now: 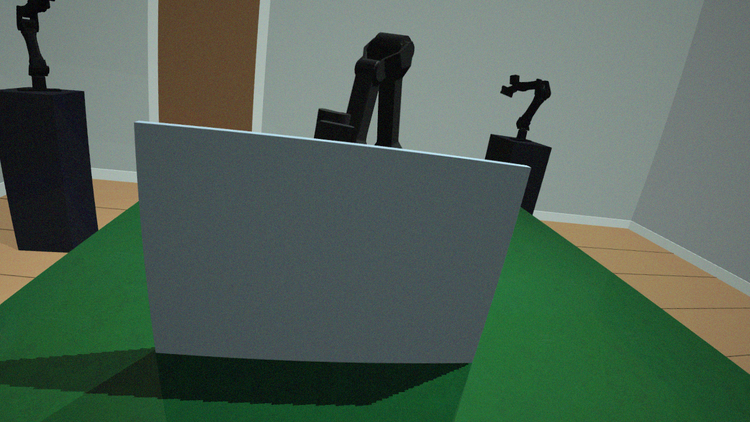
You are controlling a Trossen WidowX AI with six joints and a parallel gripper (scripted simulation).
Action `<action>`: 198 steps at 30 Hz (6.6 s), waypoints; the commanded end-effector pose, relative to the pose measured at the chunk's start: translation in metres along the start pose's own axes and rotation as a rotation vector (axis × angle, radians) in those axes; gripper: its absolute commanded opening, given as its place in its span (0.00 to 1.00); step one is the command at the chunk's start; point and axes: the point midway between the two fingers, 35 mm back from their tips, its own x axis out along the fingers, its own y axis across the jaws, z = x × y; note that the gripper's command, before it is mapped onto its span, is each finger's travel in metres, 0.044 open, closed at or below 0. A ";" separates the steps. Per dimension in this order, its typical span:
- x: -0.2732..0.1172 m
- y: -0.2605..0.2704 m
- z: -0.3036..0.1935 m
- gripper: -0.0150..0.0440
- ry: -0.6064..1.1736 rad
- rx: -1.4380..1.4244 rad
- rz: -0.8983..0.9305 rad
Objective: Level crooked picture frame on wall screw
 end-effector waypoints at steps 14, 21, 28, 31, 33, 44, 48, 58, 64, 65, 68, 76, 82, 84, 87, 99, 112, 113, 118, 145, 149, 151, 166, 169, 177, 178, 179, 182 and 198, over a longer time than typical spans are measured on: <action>-0.082 0.006 0.002 0.69 -0.014 -0.186 -0.012; -0.133 0.031 -0.003 0.69 -0.014 -0.208 -0.013; -0.163 0.039 -0.018 0.69 -0.005 -0.213 -0.013; -0.163 0.039 -0.018 0.69 -0.005 -0.213 -0.013; -0.161 0.039 -0.016 0.69 -0.008 -0.217 -0.013; -0.163 0.039 -0.018 0.69 -0.005 -0.213 -0.013; -0.163 0.039 -0.018 0.69 -0.005 -0.213 -0.013; -0.163 0.039 -0.018 0.69 -0.005 -0.213 -0.013; -0.163 0.039 -0.018 0.69 -0.005 -0.213 -0.013; -0.163 0.039 -0.018 0.69 -0.005 -0.213 -0.013; -0.163 0.039 -0.018 0.69 -0.005 -0.213 -0.013; -0.163 0.039 -0.018 0.69 -0.005 -0.213 -0.013; -0.163 0.039 -0.018 0.69 -0.005 -0.213 -0.013; -0.163 0.039 -0.018 0.69 -0.005 -0.213 -0.013; -0.163 0.039 -0.018 0.69 -0.005 -0.213 -0.013; -0.163 0.039 -0.018 0.69 -0.005 -0.213 -0.013; -0.163 0.039 -0.018 0.69 -0.005 -0.213 -0.013; -0.163 0.039 -0.018 0.69 -0.005 -0.213 -0.013; -0.163 0.039 -0.018 0.69 -0.005 -0.213 -0.013; -0.091 -0.001 -0.001 0.69 -0.006 -0.071 -0.010; -0.091 -0.001 -0.001 0.69 -0.006 -0.071 -0.010; -0.091 -0.001 -0.001 0.69 -0.006 -0.071 -0.010; -0.011 0.000 0.000 0.69 -0.007 -0.081 -0.001; -0.011 0.000 0.000 0.69 -0.007 -0.081 -0.001; -0.011 0.000 0.000 0.69 -0.007 -0.081 -0.001; -0.011 0.000 0.000 0.69 -0.007 -0.081 -0.001; -0.011 0.000 0.000 0.69 -0.007 -0.081 -0.001; -0.009 0.000 0.000 0.69 -0.007 -0.081 -0.001; 0.015 0.001 0.001 0.69 -0.007 -0.081 0.001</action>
